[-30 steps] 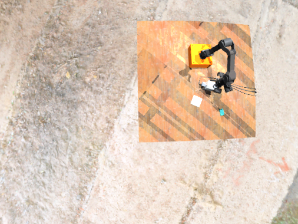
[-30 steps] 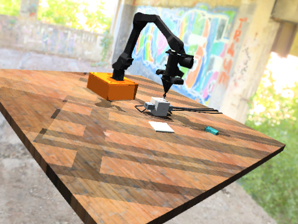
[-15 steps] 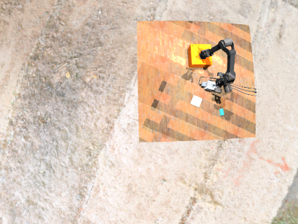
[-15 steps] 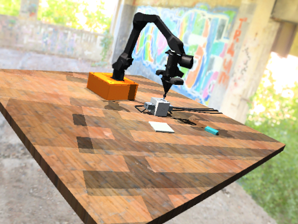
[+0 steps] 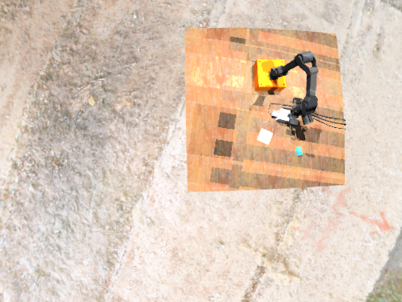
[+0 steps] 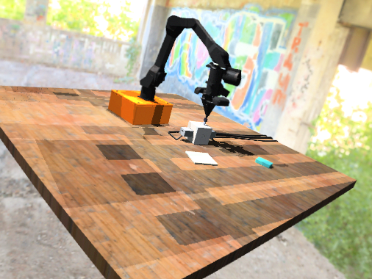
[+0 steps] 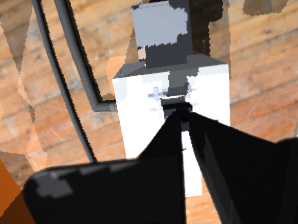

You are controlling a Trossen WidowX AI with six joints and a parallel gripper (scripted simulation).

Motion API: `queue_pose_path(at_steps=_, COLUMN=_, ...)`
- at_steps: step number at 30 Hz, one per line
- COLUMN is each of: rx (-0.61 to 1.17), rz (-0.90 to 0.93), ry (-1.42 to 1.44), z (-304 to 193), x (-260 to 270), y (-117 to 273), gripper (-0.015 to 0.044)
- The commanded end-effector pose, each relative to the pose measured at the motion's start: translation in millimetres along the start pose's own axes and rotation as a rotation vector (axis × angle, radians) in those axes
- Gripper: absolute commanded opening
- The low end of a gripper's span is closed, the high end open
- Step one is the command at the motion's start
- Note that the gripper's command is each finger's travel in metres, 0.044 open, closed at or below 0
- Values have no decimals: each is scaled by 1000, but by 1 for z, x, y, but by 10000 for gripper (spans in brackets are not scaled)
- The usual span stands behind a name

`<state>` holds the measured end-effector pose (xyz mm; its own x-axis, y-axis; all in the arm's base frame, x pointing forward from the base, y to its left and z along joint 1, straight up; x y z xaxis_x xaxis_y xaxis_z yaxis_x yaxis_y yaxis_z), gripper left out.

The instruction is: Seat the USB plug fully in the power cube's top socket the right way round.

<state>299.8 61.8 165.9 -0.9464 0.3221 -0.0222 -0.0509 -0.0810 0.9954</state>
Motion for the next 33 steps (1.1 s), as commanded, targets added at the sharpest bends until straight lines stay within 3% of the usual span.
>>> queue_pose_path(at_steps=1, rx=-6, rz=1, ry=5, z=0, x=0, y=-1, gripper=0)
queue_pose_path(at_steps=33, rx=-6, rz=1, ry=5, z=0, x=0, y=-5, gripper=0)
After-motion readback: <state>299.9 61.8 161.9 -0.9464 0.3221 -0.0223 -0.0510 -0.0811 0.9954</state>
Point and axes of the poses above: the point midway between the two fingers, 35 mm back from their tips, its own y axis back along the fingers, its own x axis across the jaws, z = x × y, the point moved 10 cm from there along y, back along the fingers, and after that the axes turned 1 degree about y, right-handed, at the moved point
